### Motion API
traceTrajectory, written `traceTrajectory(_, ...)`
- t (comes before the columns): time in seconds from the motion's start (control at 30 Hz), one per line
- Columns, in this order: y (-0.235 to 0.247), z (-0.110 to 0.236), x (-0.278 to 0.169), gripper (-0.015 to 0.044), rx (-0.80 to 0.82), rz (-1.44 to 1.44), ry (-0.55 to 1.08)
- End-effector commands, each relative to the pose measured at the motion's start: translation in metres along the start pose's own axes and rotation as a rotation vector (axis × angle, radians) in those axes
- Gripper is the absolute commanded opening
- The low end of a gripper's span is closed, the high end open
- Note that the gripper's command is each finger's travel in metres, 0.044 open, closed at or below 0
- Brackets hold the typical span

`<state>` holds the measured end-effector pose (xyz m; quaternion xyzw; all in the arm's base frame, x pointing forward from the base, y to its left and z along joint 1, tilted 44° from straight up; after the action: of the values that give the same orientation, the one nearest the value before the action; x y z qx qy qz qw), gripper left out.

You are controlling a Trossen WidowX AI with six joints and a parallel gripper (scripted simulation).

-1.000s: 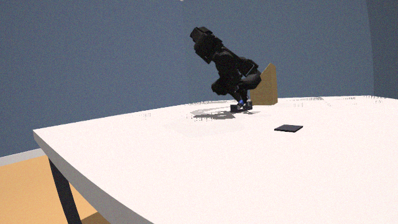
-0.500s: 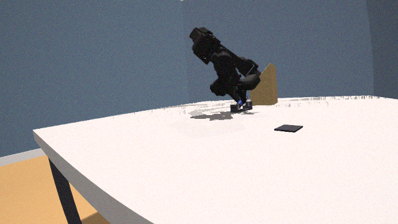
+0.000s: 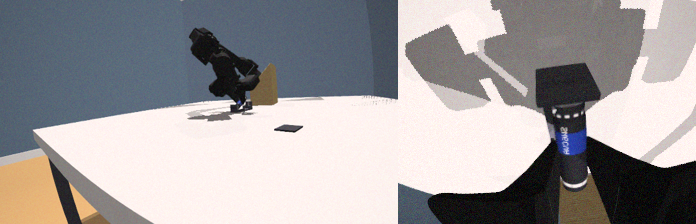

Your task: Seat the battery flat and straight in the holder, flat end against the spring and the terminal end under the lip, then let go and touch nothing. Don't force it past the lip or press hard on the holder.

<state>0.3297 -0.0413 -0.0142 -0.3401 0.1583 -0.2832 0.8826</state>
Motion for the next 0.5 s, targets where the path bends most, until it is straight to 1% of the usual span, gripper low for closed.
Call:
traceTrajectory(0.0,0.0017,0.0025,0.0046,0.0061,0.006,-0.003,-0.009)
traceTrajectory(0.47,0.0038,-0.0008,0.0034,0.0061,0.019,0.003,-0.070)
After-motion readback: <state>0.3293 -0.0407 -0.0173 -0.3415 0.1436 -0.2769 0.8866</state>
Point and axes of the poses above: the point midway between the two fingers, 35 mm back from their tips, its own z axis back along the fingers, its own y axis across the jaws, x = y × z, the point moved 2 cm from there along z, back along the fingers, and after that the axes turned 8 degrees about -z, right-handed, at the moved point
